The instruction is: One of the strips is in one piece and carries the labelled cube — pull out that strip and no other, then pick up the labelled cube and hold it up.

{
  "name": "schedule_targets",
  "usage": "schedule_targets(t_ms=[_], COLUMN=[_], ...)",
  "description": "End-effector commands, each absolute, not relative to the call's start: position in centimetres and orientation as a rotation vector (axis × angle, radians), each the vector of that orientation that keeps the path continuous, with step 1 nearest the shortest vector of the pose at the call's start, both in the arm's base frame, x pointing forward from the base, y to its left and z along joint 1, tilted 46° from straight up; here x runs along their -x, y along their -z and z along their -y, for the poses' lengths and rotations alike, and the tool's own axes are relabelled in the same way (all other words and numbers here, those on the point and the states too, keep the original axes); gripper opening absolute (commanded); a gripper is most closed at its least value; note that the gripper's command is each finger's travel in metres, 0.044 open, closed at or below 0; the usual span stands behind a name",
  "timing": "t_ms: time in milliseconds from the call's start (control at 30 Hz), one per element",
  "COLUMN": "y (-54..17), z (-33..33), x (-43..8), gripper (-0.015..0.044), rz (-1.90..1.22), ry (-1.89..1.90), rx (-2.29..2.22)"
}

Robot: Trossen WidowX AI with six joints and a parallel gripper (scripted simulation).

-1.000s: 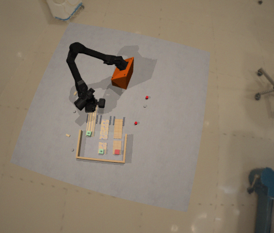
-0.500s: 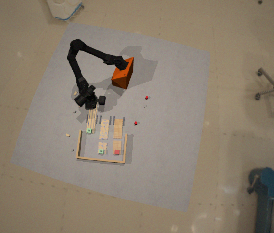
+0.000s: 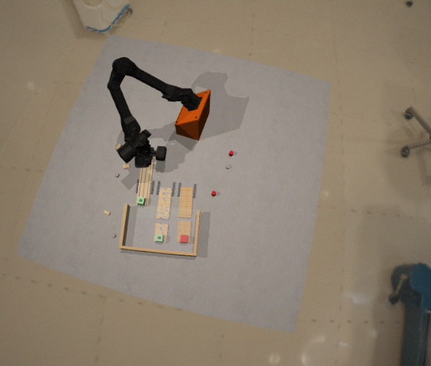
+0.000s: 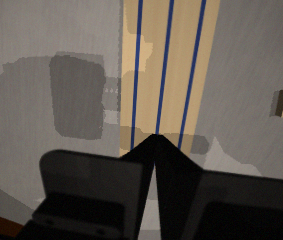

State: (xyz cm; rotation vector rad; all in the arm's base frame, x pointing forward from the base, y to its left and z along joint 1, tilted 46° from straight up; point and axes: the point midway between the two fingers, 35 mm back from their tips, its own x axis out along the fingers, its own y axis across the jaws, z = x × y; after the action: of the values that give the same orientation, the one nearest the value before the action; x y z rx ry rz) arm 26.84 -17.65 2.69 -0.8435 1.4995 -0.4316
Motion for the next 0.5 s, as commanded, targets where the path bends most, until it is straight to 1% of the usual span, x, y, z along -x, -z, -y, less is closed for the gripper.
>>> schedule_targets(t_ms=[0, 467], y=[-2.3, -2.5], z=[18.3, 18.6], x=[-25.2, -23.9], gripper=[0.0000, 0.0000], rz=[-1.535, -1.535], ry=[0.438, 0.438], rx=[0.836, 0.837])
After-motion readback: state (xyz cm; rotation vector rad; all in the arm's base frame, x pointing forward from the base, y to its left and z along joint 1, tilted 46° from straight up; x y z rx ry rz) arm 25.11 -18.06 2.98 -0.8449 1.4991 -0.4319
